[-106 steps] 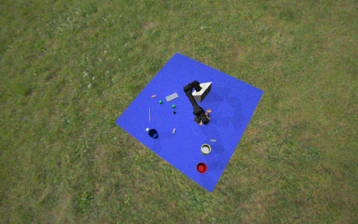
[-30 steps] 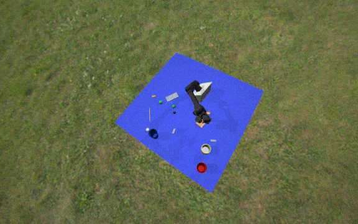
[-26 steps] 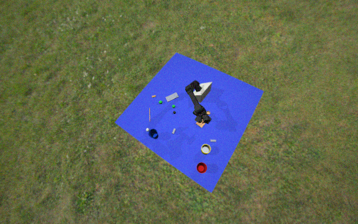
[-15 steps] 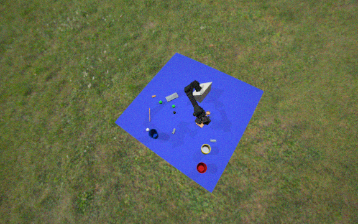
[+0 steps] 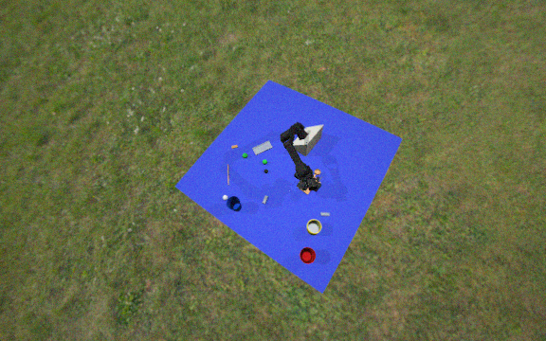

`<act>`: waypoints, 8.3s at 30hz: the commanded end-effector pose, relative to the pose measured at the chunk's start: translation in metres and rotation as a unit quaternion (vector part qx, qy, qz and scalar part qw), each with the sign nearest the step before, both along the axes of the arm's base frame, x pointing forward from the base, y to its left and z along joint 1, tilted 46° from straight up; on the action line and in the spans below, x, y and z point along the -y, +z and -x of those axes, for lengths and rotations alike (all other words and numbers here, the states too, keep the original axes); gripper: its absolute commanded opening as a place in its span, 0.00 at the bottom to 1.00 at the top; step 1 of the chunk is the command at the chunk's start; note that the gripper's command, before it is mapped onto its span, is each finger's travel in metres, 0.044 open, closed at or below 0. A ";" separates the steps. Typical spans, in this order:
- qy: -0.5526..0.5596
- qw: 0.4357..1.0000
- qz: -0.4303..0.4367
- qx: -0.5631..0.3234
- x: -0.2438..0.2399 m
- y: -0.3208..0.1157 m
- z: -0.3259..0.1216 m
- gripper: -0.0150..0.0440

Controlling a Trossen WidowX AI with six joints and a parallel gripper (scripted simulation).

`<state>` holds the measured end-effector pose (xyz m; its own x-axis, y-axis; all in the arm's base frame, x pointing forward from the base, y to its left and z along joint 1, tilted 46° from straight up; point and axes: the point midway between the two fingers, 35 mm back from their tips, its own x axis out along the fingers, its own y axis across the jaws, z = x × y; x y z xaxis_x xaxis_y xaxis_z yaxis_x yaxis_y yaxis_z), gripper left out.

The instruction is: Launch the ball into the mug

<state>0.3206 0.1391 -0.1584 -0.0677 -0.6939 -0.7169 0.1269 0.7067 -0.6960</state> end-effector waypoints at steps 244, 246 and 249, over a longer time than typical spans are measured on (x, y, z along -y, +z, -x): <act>0.261 0.932 -0.022 -0.252 -0.004 -0.024 0.006 0.25; 0.261 0.932 -0.022 -0.252 -0.002 -0.026 0.006 0.25; 0.261 0.932 -0.022 -0.252 0.002 -0.030 0.006 0.25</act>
<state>0.3127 0.1382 -0.1871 -0.0800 -0.6981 -0.7116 -0.5707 0.6173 -0.5415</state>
